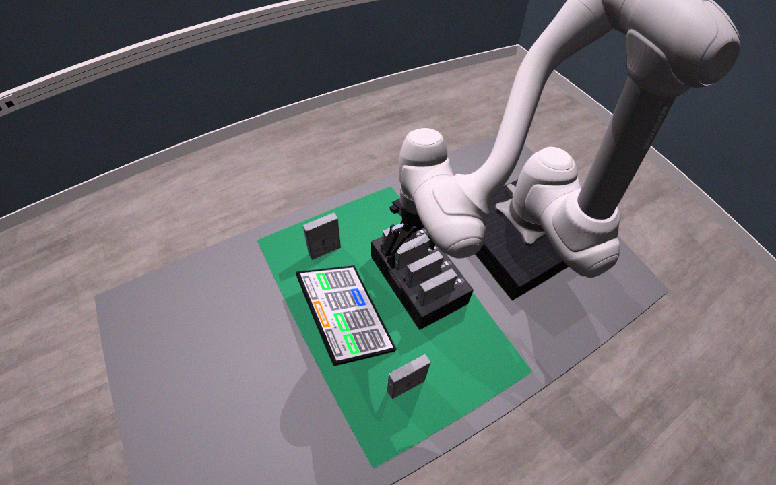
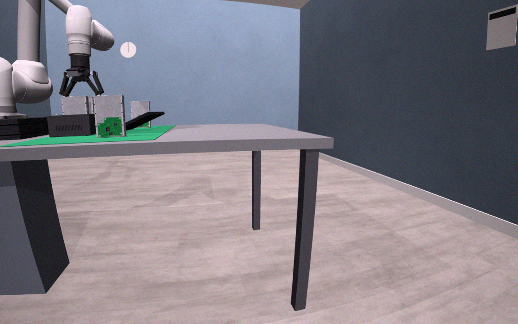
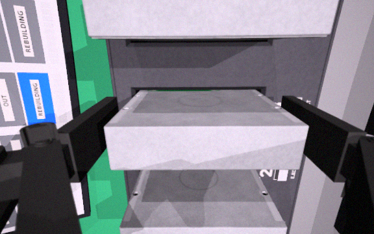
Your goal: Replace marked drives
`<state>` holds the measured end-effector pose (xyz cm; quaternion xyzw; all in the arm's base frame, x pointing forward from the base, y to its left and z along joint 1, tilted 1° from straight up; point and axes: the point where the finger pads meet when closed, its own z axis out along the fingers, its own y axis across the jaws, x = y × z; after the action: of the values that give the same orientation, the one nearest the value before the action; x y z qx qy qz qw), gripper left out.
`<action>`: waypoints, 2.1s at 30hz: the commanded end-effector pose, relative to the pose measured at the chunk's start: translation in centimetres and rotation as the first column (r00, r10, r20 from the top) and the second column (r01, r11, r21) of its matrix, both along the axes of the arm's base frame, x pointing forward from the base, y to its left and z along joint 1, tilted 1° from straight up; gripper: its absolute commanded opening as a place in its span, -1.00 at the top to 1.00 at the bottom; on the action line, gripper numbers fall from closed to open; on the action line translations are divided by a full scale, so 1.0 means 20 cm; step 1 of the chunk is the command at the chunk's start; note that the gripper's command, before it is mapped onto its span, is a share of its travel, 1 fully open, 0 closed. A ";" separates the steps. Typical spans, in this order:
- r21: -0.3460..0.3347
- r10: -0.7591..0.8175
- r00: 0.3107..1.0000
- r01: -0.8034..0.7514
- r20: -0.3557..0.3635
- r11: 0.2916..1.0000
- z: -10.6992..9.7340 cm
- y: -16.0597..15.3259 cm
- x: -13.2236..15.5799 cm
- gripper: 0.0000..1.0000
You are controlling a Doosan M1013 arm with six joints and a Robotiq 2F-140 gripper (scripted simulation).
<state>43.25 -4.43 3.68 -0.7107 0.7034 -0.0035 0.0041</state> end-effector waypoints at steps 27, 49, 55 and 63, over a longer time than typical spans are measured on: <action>0.000 0.000 1.000 0.000 0.001 1.000 0.00 0.00 0.00 -0.78; 0.000 0.000 1.000 0.000 0.001 1.000 0.25 0.00 0.00 -0.78; 0.000 0.000 1.000 0.000 0.001 1.000 0.40 0.00 0.00 -0.78; 0.000 0.000 1.000 0.000 0.001 1.000 0.51 0.00 0.00 -0.78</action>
<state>43.14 -4.44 13.43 -0.7107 0.7034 -0.0036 0.0041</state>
